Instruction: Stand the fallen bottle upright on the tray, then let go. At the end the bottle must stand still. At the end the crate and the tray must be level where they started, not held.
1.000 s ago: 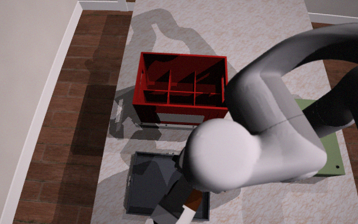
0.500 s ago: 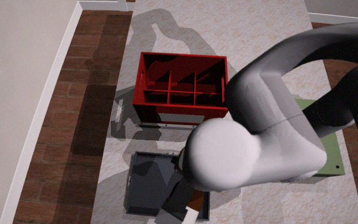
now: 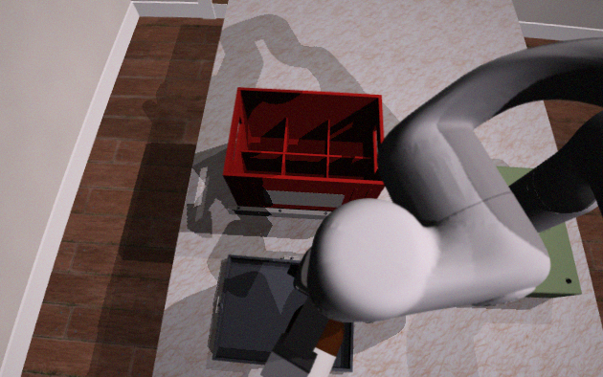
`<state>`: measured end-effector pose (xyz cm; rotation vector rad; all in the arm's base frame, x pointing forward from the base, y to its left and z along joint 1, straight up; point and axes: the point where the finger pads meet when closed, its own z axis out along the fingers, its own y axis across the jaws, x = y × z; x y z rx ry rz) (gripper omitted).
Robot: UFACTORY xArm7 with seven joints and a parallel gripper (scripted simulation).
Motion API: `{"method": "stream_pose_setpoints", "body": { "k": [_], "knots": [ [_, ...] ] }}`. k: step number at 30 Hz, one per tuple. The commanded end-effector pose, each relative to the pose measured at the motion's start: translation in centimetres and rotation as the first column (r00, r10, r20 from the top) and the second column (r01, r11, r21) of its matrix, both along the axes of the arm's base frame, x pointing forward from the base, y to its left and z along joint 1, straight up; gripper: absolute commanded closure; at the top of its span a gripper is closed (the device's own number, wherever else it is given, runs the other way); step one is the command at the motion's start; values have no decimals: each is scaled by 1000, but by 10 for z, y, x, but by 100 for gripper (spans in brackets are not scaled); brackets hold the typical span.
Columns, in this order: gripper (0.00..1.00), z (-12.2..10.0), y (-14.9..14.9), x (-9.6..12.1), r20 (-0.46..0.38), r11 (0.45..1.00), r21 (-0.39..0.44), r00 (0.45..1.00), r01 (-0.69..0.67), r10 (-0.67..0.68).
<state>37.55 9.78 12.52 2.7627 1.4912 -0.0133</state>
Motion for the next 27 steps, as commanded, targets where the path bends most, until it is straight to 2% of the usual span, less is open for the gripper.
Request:
{"method": "stream_pose_setpoints", "body": {
  "k": [1,17,27],
  "knots": [
    [100,2,0,1,4,1000,1,1000,-30,30],
    [100,2,0,1,3,975,2,975,-224,224],
    [100,2,0,1,3,969,2,969,-246,246]
  ]
}}
